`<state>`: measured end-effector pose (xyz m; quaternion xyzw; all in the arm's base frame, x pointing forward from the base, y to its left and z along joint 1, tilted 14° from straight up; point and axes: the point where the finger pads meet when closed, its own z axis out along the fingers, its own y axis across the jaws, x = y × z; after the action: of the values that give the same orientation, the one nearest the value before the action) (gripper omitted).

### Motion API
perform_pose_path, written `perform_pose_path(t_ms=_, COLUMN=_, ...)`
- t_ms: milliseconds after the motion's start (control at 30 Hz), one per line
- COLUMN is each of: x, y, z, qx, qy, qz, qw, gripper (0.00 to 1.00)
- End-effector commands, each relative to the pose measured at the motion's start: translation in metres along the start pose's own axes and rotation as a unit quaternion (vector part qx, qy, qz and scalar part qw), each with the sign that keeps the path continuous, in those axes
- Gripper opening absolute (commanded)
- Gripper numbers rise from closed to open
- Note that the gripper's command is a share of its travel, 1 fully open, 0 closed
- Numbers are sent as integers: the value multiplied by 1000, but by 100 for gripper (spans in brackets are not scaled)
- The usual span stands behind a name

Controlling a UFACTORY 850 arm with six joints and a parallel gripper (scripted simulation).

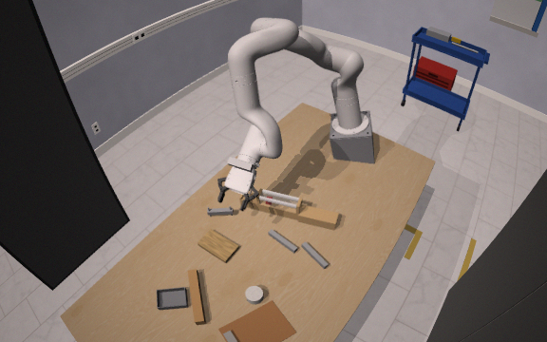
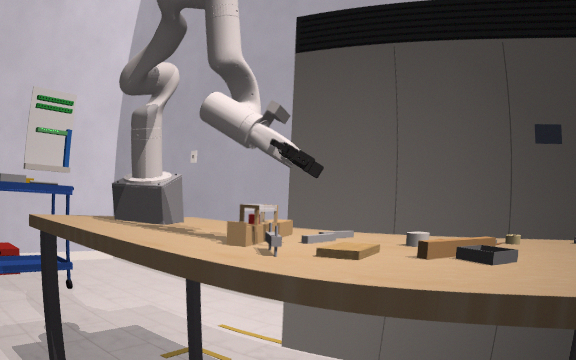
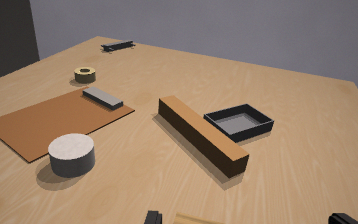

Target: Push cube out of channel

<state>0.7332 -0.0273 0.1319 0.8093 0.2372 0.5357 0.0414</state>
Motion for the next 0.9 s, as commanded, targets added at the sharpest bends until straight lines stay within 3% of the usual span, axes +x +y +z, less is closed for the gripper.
perform_pose_path(t_ms=0, x=1, y=1, z=0, qx=0, qy=1, qz=0, qw=1000, gripper=100)
perform_pose_path(t_ms=533, x=1, y=1, z=0, qx=0, qy=1, qz=0, qw=1000, gripper=100)
perform_pose_path(t_ms=567, x=1, y=0, z=0, qx=0, qy=1, qz=0, qw=1000, gripper=0)
perform_pose_path(t_ms=733, x=-2, y=-14, z=8, qx=18, qy=-22, qz=-22, qw=999, gripper=0)
perform_pose_path(t_ms=867, x=-12, y=-51, z=25, qx=66, qy=-83, qz=-84, qw=991, gripper=0)
